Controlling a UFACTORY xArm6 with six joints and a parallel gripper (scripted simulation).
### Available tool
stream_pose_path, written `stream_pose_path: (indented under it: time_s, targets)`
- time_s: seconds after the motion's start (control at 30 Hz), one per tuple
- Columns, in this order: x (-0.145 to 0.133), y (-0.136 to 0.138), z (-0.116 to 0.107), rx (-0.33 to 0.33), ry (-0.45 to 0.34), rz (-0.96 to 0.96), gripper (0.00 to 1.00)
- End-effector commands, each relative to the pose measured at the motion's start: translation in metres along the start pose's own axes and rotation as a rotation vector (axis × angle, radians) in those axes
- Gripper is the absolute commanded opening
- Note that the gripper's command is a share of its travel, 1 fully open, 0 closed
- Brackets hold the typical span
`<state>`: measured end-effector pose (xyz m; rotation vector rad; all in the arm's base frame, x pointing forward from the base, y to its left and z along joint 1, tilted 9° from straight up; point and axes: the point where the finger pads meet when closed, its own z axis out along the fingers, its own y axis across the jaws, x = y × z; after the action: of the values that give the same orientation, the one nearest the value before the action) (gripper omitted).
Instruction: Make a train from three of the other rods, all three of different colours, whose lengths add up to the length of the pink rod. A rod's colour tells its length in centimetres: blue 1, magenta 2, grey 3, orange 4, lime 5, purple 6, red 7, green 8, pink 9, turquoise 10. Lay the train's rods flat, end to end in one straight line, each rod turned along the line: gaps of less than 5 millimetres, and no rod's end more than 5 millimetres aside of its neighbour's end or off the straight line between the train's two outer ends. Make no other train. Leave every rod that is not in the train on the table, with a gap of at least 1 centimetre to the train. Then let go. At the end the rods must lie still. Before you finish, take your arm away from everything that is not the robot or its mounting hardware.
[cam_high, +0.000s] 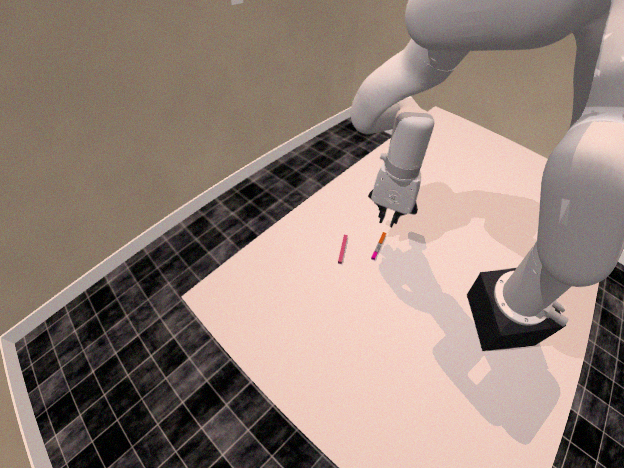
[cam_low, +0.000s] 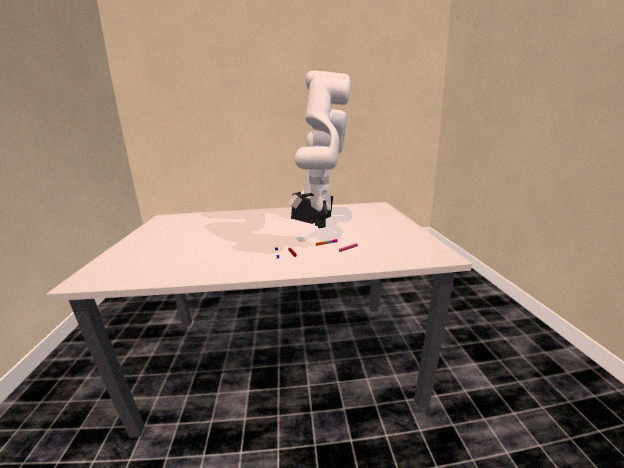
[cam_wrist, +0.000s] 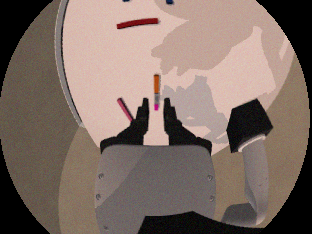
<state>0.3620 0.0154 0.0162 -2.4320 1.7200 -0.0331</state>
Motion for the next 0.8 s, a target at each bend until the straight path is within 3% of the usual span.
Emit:
stream_pose_path:
  time_s: [0.0, 0.17, 0.2, 0.77]
  targets:
    - [0.0003, -0.0010, -0.0116, 0.002, 0.001, 0.000, 0.24]
    - [0.0003, -0.0010, -0.0150, 0.002, 0.001, 0.000, 0.24]
    - [0.0003, -0.0010, -0.0150, 0.002, 0.001, 0.000, 1.00]
    - [0.0003, -0.0010, -0.0150, 0.002, 0.001, 0.000, 1.00]
